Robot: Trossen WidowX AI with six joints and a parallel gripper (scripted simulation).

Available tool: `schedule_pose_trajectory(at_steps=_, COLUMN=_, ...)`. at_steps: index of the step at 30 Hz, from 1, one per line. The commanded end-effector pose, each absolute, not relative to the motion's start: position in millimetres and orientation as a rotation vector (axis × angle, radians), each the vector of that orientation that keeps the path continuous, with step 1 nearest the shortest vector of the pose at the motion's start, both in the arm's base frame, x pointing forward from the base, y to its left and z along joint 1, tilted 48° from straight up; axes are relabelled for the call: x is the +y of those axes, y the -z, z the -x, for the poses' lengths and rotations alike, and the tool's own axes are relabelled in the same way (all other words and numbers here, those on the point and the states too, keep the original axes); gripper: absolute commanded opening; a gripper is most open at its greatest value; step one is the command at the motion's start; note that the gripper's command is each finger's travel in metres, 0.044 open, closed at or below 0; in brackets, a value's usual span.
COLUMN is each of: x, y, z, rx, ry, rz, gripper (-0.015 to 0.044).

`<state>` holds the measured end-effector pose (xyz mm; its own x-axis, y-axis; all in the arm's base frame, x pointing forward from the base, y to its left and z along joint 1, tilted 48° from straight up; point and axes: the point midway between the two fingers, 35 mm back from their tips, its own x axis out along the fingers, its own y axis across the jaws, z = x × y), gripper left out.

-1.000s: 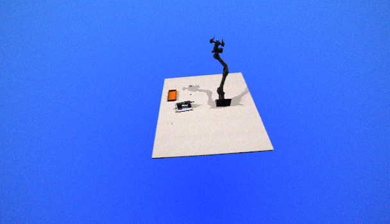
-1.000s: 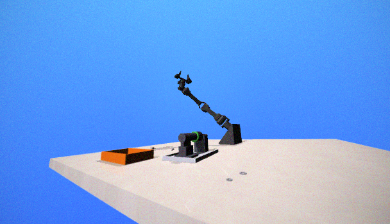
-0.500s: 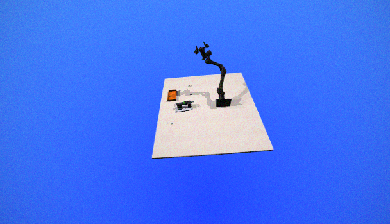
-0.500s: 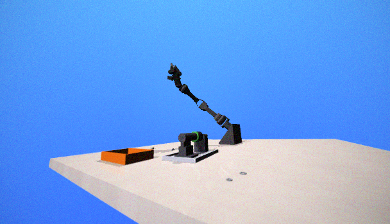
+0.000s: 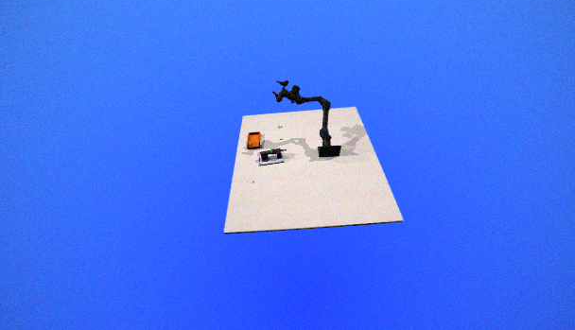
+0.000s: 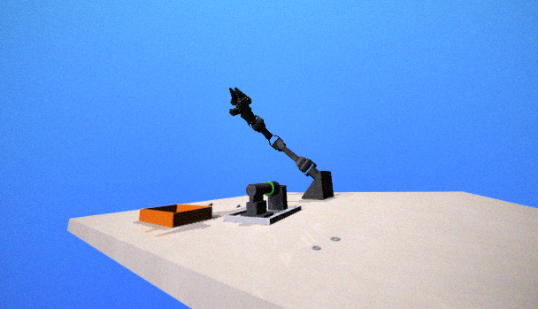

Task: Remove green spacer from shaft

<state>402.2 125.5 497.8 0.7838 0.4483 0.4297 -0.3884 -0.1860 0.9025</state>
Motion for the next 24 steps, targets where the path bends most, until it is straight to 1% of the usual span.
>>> schedule_pose_trajectory(at_steps=1, x=116, y=-444, z=-430, rx=0.095, ry=-0.572, rz=-1.746, gripper=0.0440)
schedule_pose_trajectory(at_steps=7, x=96, y=-349, z=-460, rx=0.124, ry=-0.254, rz=-1.958, gripper=0.0440)
schedule_pose_trajectory(at_steps=13, x=69, y=-248, z=-465, rx=0.086, ry=0.096, rz=-2.113, gripper=0.0440)
schedule_pose_trajectory(at_steps=18, x=42, y=-165, z=-448, rx=-0.003, ry=0.398, rz=-2.186, gripper=0.0440)
schedule_pose_trajectory(at_steps=24, x=6, y=-78, z=-403, rx=-0.174, ry=0.731, rz=-2.192, gripper=0.0440)
